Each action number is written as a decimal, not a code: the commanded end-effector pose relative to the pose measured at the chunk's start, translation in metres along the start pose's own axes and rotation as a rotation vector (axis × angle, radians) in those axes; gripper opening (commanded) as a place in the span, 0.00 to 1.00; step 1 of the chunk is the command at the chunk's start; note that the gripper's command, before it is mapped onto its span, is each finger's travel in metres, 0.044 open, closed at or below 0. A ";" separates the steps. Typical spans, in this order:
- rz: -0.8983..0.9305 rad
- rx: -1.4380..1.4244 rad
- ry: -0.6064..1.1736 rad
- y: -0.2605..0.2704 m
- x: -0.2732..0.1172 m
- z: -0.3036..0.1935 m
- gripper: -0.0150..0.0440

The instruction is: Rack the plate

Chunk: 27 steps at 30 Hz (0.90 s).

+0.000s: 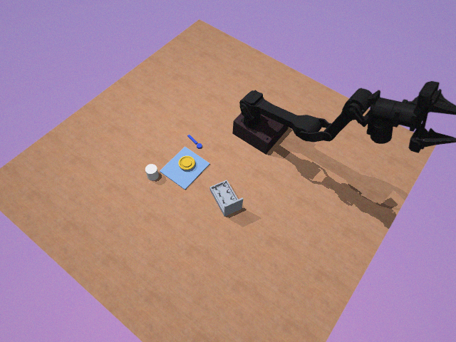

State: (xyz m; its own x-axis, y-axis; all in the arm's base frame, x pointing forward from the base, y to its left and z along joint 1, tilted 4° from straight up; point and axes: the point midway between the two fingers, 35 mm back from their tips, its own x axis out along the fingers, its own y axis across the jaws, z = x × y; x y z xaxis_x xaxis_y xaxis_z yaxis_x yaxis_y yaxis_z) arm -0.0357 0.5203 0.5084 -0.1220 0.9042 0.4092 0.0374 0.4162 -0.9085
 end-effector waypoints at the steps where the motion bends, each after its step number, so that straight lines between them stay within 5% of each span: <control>1: -0.112 -0.049 -0.010 -0.043 -0.010 0.013 0.93; 27: -0.793 -0.246 0.075 -0.280 -0.147 0.053 0.93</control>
State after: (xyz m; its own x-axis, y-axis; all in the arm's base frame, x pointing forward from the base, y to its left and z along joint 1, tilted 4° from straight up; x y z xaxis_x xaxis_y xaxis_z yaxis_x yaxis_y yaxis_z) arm -0.0835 0.2988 0.6848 -0.1568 0.4136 0.8968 0.1750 0.9053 -0.3869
